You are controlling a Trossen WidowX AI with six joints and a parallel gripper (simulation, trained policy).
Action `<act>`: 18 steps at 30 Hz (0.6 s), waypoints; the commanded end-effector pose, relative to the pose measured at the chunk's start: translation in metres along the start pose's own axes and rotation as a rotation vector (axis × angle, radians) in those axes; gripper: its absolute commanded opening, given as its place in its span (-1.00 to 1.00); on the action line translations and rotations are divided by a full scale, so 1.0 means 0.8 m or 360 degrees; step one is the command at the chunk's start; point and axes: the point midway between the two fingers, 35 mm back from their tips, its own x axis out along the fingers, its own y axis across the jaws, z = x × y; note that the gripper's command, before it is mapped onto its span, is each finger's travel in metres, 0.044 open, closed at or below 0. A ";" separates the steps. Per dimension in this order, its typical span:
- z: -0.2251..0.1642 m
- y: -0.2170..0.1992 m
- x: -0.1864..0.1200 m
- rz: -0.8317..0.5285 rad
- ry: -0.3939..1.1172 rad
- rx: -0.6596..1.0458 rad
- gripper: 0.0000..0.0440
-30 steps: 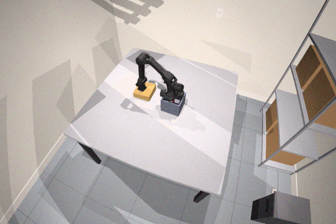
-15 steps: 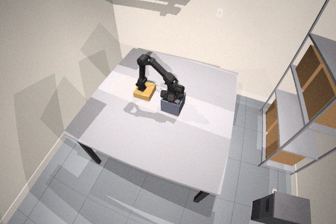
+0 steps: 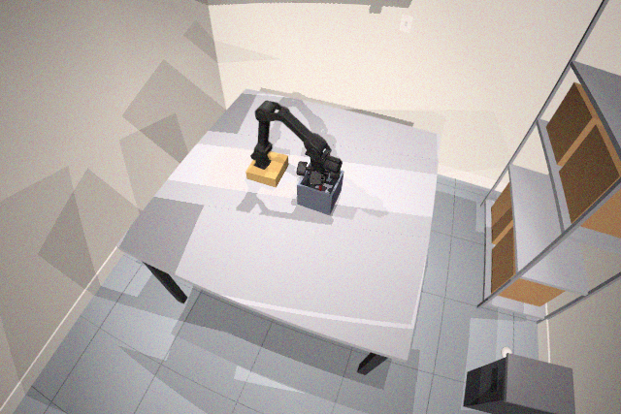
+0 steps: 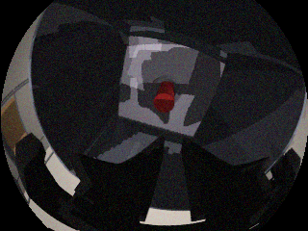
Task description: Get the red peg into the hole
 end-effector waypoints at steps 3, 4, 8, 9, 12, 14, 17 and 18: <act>-0.011 -0.002 -0.003 -0.0029 0.0049 0.0024 -0.72; -0.013 -0.003 -0.004 -0.0036 0.0058 0.0028 -0.74; -0.020 -0.006 -0.003 -0.0057 0.0086 0.0042 -0.79; -0.021 -0.007 -0.003 -0.0062 0.0090 0.0046 -0.79; -0.023 -0.007 -0.006 -0.0069 0.0097 0.0056 -0.82; -0.023 -0.001 -0.017 -0.0051 0.0103 0.0056 -0.92; -0.021 0.007 -0.029 -0.0012 0.0124 0.0062 -1.00; -0.021 0.010 -0.033 0.0004 0.0135 0.0065 -1.00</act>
